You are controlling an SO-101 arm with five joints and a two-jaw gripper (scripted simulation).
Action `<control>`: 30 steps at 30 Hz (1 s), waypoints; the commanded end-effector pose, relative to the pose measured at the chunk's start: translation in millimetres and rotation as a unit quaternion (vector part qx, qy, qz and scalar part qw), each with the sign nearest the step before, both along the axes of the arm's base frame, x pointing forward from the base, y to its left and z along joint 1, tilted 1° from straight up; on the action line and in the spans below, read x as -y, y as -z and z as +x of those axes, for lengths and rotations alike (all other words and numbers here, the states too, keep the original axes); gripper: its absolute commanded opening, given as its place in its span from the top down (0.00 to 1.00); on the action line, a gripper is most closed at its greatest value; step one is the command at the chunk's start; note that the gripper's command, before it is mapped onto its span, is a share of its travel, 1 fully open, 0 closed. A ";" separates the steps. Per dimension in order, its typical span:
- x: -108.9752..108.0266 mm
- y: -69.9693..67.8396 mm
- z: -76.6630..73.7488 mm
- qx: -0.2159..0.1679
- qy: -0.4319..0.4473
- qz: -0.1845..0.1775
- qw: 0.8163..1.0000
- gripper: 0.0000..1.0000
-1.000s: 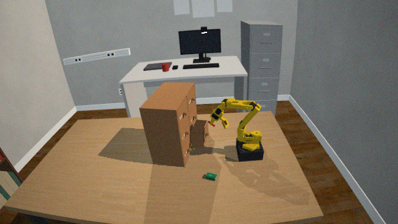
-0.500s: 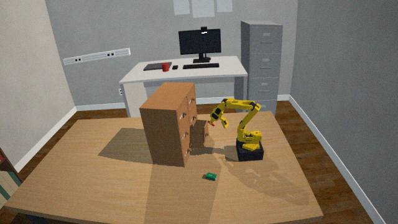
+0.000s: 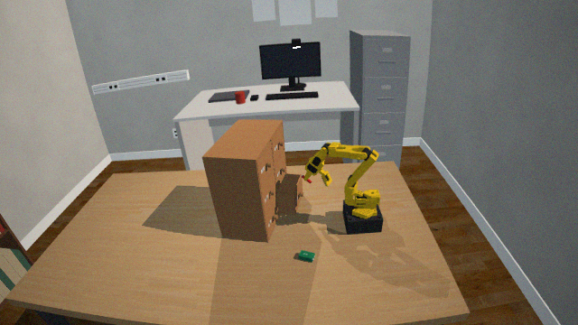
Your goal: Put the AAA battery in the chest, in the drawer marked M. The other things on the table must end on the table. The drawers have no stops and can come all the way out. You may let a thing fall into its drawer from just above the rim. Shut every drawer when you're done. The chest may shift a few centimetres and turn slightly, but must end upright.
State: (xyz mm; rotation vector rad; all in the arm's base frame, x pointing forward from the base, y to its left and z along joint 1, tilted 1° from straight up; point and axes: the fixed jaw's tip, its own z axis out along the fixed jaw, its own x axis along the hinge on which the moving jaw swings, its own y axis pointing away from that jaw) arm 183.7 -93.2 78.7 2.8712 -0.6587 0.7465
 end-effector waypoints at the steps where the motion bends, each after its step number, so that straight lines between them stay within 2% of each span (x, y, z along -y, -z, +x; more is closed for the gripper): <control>1: -0.2 -0.9 0.6 0.002 -0.005 -0.003 1.000 1.00; 10: -0.5 -0.5 -0.2 0.002 -0.005 -0.003 1.000 1.00; 17: 15.3 -2.5 33.0 0.002 -0.005 -0.004 1.000 1.00; 24: 31.2 7.8 66.3 0.002 -0.005 -0.004 1.000 1.00; 30: 31.6 8.2 67.0 0.002 -0.005 -0.004 1.000 1.00</control>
